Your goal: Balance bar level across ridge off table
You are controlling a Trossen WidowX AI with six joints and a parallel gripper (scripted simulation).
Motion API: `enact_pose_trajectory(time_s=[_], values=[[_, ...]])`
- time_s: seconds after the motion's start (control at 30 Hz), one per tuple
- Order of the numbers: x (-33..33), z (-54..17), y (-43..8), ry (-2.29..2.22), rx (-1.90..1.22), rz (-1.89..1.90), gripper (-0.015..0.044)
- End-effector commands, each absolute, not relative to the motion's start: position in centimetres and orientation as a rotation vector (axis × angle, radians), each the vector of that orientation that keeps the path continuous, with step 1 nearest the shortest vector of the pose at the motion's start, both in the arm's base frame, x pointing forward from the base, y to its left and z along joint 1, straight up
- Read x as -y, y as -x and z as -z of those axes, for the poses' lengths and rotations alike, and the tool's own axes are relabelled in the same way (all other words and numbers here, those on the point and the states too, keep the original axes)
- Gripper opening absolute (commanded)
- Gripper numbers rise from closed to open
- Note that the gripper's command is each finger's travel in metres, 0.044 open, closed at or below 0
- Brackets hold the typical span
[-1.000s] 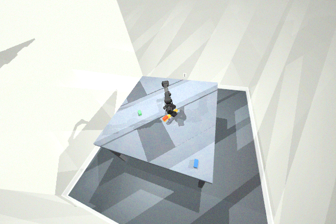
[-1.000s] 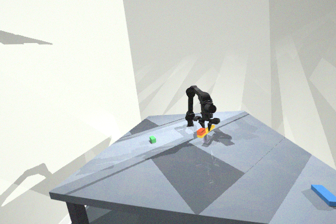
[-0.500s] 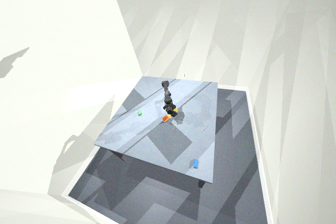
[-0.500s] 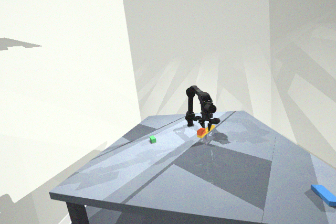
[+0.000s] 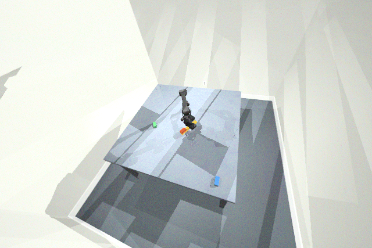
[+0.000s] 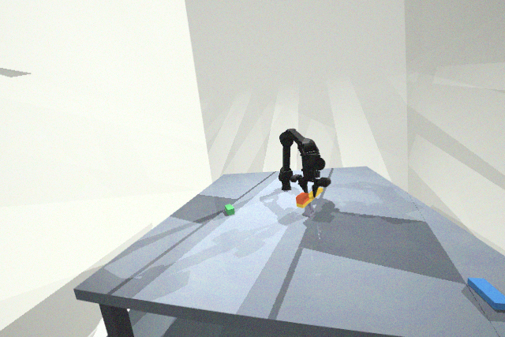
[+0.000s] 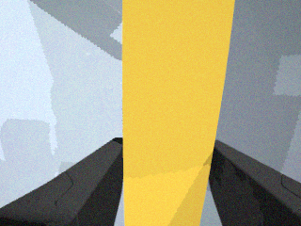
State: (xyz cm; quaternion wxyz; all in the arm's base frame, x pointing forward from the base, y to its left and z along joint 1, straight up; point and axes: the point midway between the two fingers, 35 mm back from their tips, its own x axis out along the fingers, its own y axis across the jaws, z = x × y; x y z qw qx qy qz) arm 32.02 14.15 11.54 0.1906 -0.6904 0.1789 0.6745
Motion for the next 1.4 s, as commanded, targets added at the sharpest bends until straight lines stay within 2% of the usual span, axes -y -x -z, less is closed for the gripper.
enact_pose_trajectory(time_s=[0.0, 1.33, 1.37], values=[[-14.15, -11.54, -32.02, 1.940, -0.503, -1.895, 0.0168], [-14.15, -11.54, -32.02, 1.940, -0.503, -1.895, 0.0185], [-14.15, -11.54, -32.02, 1.940, -0.503, -1.895, 0.0211]])
